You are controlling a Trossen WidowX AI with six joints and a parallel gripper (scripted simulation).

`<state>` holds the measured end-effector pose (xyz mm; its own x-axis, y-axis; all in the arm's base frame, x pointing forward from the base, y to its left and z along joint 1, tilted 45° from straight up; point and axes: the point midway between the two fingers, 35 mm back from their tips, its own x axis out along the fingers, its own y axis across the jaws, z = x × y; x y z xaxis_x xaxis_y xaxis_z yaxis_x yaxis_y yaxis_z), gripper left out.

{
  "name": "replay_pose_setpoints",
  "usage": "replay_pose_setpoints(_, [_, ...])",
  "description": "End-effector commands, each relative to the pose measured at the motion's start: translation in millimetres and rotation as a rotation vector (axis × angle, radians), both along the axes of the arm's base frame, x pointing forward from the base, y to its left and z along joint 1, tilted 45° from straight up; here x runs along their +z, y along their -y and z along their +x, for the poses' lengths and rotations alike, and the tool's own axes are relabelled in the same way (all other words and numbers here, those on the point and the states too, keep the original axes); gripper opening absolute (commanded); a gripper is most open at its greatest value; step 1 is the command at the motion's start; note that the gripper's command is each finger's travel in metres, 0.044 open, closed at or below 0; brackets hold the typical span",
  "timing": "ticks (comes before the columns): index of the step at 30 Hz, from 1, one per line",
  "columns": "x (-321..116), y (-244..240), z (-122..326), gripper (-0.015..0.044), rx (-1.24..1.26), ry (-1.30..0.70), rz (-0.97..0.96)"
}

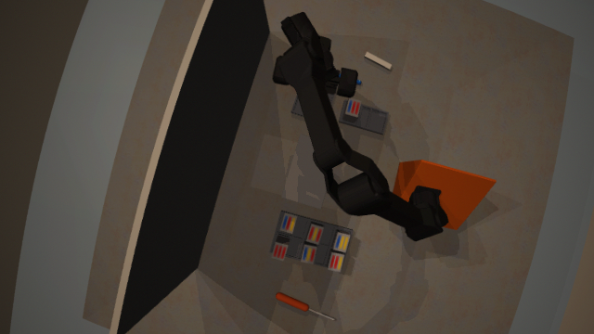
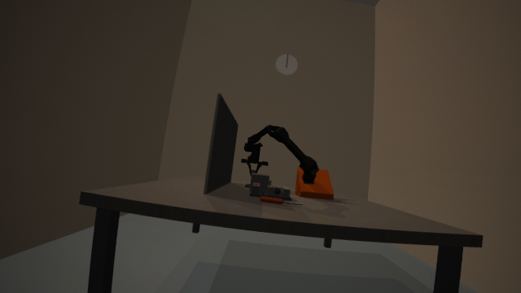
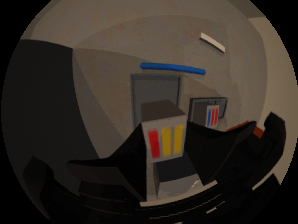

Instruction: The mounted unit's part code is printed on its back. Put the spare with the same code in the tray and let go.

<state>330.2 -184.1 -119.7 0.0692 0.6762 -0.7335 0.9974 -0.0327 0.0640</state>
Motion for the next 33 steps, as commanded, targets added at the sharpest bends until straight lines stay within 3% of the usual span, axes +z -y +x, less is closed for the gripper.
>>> replay_pose_setpoints(1, [-4.9, -5.8, -2.5, 0.0000, -0.004, -0.011, 0.012])
replay_pose_setpoints(33, [-22.3, -25.0, -3.2, 0.0000, -0.004, -0.011, 0.014])
